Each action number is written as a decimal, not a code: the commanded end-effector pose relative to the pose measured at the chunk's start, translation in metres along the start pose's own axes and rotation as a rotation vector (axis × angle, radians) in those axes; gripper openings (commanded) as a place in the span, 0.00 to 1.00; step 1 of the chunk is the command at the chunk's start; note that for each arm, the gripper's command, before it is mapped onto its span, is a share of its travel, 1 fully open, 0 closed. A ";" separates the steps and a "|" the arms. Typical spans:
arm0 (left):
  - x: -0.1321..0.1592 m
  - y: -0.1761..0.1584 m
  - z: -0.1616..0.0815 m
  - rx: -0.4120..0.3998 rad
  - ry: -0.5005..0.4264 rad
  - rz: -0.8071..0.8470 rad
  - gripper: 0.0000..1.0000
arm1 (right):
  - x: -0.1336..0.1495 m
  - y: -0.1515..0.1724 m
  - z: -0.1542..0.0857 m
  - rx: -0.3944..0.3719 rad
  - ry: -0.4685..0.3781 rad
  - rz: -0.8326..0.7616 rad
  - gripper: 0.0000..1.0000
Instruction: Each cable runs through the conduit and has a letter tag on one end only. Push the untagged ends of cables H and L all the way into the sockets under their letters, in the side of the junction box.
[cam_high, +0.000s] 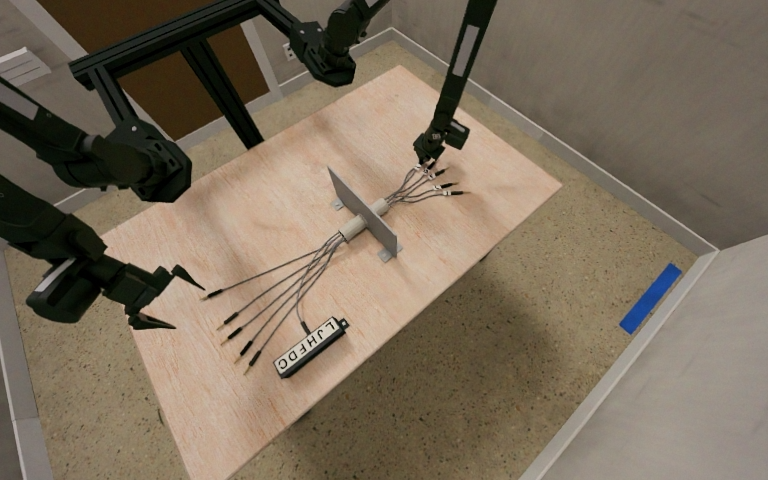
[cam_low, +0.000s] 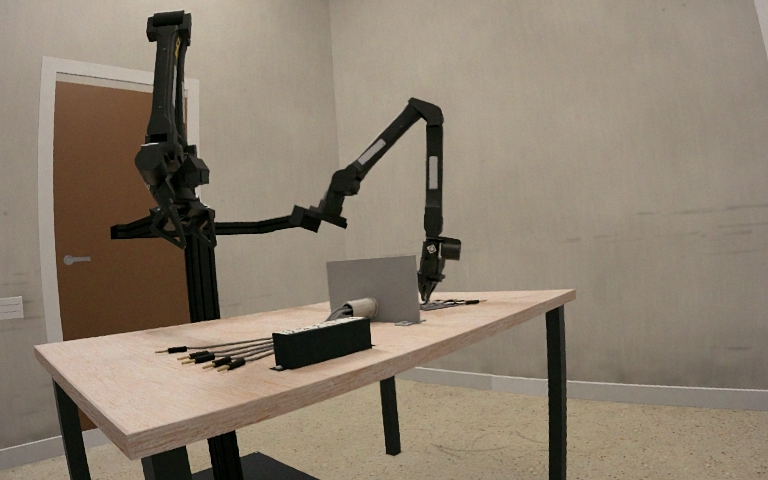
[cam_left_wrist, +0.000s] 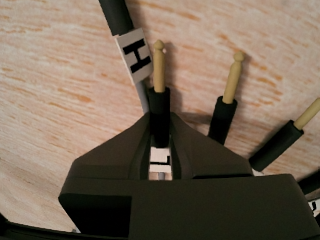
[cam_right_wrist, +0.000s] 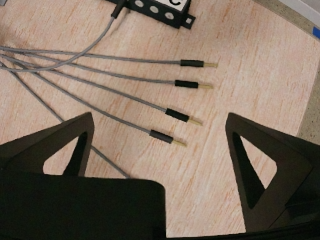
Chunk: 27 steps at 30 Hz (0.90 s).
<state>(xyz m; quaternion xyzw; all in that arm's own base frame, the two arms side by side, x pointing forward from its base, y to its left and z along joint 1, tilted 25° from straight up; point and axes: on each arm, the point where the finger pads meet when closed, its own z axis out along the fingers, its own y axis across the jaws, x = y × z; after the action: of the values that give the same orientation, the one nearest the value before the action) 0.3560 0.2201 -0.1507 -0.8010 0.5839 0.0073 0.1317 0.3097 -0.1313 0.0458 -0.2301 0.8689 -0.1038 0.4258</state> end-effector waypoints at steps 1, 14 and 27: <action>0.000 -0.001 0.000 0.006 0.000 -0.002 0.06 | 0.001 0.006 0.000 -0.026 0.002 -0.019 1.00; 0.000 -0.001 0.000 0.006 0.000 -0.002 0.06 | 0.000 0.004 0.000 -0.017 0.000 -0.024 1.00; -0.014 -0.011 -0.001 0.032 -0.022 -0.023 0.06 | 0.000 0.004 0.000 -0.017 0.000 -0.024 1.00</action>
<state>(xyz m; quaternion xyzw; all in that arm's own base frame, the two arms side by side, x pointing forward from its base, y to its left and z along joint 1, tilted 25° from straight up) 0.3560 0.2202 -0.1507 -0.8010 0.5839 0.0075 0.1321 0.3083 -0.1297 0.0442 -0.2380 0.8684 -0.1024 0.4229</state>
